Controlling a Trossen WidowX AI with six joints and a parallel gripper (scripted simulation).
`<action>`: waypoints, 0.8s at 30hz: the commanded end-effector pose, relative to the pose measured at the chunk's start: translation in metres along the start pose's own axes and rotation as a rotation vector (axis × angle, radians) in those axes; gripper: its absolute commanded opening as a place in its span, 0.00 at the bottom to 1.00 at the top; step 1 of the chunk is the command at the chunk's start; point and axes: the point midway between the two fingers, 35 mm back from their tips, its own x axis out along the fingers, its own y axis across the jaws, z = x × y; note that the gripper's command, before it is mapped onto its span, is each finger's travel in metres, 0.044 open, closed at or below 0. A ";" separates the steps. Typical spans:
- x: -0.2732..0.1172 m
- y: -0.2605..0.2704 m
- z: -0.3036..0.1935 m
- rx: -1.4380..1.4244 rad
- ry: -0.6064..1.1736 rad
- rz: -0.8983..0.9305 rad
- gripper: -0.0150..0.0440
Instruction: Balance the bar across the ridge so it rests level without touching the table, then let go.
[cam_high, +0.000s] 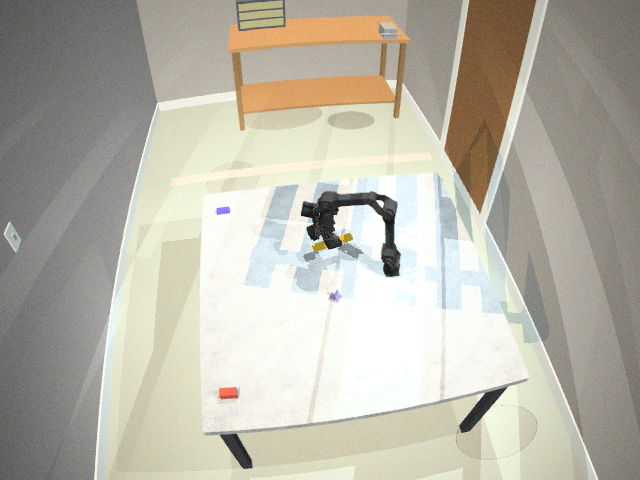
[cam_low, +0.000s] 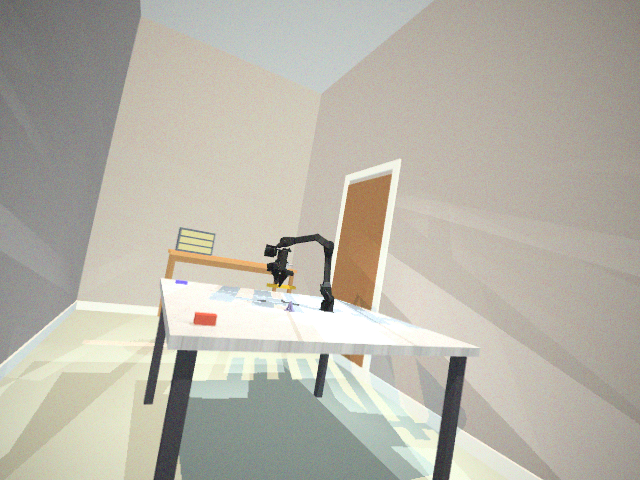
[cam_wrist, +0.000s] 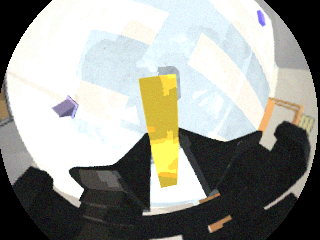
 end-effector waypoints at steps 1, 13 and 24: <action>-0.011 0.001 0.000 0.003 -0.010 -0.001 0.25; -0.014 0.029 0.022 0.138 -0.012 0.003 0.25; -0.015 0.064 0.044 0.298 -0.014 0.008 0.25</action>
